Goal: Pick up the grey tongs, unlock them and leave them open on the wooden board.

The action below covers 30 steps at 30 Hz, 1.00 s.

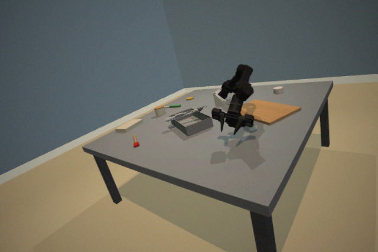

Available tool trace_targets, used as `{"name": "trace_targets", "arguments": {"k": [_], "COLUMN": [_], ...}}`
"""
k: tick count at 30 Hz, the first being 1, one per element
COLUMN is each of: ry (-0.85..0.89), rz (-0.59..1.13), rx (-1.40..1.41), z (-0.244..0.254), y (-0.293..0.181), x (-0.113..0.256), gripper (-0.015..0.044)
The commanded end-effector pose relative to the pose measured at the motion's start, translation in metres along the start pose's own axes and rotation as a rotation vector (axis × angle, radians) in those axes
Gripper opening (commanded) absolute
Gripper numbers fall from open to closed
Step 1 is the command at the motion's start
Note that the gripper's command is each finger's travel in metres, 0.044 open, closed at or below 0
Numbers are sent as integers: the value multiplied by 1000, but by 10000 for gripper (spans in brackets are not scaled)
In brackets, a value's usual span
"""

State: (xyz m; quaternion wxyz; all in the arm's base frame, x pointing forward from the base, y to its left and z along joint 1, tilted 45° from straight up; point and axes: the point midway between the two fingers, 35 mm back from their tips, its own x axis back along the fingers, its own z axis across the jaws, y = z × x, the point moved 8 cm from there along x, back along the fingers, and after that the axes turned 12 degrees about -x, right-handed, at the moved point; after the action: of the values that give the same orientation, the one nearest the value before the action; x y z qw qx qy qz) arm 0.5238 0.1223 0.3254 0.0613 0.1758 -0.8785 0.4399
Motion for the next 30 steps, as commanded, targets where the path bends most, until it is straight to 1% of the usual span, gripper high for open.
{"name": "trace_targets", "arguments": {"k": [1, 7, 11, 14, 18, 21, 23, 27, 30], "ry": [137, 372, 523, 554, 623, 634, 666, 738, 806], "rz": [-103, -265, -399, -412, -476, -481, -496, -604, -755], "rx": [-26, -138, -222, -250, -309, -324, -345, -409, -490], "z": [50, 136, 192, 202, 227, 231, 244, 270, 297], "y": [0, 1, 5, 5, 10, 10, 11, 21, 33], "x": [-4, 6, 25, 30, 40, 41, 46, 60, 81], "gripper": [260, 260, 260, 260, 260, 260, 260, 260, 260]}}
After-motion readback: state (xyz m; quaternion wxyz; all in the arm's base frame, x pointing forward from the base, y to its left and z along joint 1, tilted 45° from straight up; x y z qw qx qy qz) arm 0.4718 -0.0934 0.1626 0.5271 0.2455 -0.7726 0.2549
